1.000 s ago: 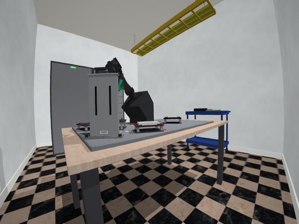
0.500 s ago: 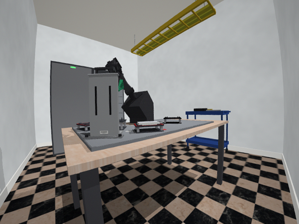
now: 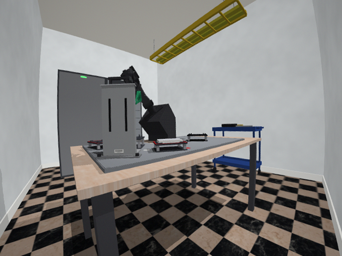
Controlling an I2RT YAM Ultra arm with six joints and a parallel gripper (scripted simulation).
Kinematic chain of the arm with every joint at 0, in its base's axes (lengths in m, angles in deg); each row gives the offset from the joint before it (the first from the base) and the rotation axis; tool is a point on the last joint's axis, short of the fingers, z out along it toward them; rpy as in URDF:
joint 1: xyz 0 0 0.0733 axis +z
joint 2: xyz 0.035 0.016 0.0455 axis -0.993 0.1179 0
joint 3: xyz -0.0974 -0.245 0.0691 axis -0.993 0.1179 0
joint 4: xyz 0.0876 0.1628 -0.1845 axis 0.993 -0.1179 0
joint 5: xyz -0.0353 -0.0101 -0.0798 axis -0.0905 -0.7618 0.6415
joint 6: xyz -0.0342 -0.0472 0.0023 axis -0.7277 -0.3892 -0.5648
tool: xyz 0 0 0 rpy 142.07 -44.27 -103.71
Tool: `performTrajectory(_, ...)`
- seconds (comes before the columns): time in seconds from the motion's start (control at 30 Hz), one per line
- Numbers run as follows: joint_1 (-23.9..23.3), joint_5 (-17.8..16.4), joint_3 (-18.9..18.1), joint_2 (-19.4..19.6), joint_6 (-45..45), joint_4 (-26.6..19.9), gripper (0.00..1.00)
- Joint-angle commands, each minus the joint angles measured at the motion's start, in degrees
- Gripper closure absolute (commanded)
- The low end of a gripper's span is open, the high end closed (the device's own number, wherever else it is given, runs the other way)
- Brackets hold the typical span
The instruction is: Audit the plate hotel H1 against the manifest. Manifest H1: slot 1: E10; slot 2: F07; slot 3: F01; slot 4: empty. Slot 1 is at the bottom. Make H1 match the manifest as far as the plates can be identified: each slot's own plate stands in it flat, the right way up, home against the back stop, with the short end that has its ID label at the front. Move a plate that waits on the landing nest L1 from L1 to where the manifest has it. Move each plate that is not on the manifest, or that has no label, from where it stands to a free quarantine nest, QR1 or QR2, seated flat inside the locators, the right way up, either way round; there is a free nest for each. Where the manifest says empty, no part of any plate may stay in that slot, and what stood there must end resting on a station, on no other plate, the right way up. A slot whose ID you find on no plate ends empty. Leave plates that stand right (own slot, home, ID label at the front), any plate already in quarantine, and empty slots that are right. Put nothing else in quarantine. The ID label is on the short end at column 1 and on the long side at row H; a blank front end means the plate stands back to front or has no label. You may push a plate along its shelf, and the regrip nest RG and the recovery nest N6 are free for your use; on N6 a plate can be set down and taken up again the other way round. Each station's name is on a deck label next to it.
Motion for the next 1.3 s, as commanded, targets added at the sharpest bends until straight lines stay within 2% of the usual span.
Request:
performTrajectory(0.0, 0.9, -0.5, -2.1, -1.6, 0.2, -0.3, 0.13)
performTrajectory(0.43, 1.0, -0.4, -2.1, -1.6, 0.2, -0.2, 0.13)
performTrajectory(0.5, 0.9, -0.6, -1.4, -2.1, 0.2, -0.2, 0.13)
performTrajectory(0.53, 0.9, -0.6, 0.8, -2.3, 0.3, -0.2, 0.13)
performTrajectory(0.57, 0.8, -0.6, 1.3, -2.5, 0.3, -0.2, 0.13)
performTrajectory(0.7, 0.2, -0.7, 2.5, -3.6, 0.3, -0.4, 0.13)
performTrajectory(0.8, 0.1, -0.7, 1.8, -4.0, 0.1, -0.5, 0.13)
performTrajectory(0.83, -0.1, -0.8, 3.0, -4.3, 0.1, -0.3, 0.13)
performTrajectory(1.27, -0.7, -1.2, 6.6, -8.2, 0.1, -0.9, 0.13)
